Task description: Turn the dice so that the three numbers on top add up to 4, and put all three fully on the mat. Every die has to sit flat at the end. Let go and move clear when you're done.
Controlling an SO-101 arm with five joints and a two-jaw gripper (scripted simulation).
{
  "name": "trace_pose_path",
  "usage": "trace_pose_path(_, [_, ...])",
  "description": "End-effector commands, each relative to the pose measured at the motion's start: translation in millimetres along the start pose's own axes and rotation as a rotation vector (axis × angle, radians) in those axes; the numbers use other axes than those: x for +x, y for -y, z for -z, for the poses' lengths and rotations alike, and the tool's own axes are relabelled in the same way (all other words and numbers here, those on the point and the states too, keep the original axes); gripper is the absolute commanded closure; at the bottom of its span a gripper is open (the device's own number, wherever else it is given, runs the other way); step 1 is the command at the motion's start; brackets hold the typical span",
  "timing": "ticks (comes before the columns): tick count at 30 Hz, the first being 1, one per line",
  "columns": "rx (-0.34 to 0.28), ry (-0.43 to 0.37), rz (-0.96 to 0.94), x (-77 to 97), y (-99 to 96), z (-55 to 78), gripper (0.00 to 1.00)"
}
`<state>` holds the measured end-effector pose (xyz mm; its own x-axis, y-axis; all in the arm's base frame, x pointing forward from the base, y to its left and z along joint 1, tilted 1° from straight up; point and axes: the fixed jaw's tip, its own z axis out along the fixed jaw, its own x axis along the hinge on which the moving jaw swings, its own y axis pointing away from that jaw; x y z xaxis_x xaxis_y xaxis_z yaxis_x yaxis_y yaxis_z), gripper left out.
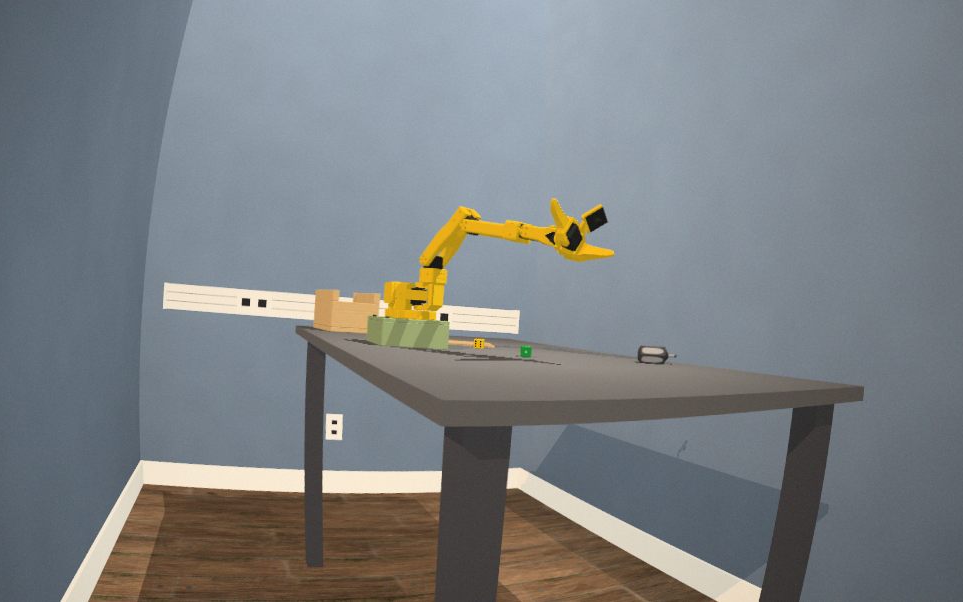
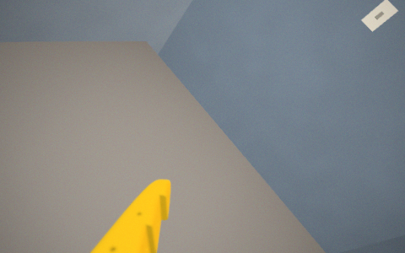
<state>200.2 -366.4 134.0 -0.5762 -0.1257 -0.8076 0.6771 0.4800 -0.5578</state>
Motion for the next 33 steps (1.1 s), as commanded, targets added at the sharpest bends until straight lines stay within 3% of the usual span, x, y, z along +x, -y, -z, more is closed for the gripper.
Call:
trace_pose_path(1, [-0.004, -0.001, -0.008, -1.0, -0.5, 1.6, 0.01])
trace_pose_path(14, [-0.135, -0.147, -0.147, 25.5, -39.8, 22.0, 0.18])
trace_pose_path(19, [-0.227, -0.284, -0.255, 49.9, -70.9, 49.2, 0.31])
trace_pose_path(25, [-0.315, -0.476, -0.377, 83.1, -105.6, 95.5, 0.49])
trace_pose_path(28, [-0.343, -0.566, -0.425, 98.4, -118.7, 119.5, 0.57])
trace_pose_path(30, [-0.343, -0.566, -0.425, 98.4, -118.7, 119.5, 0.57])
trace_pose_path(33, [-0.361, -0.642, -0.462, 111.0, -128.3, 140.6, 0.63])
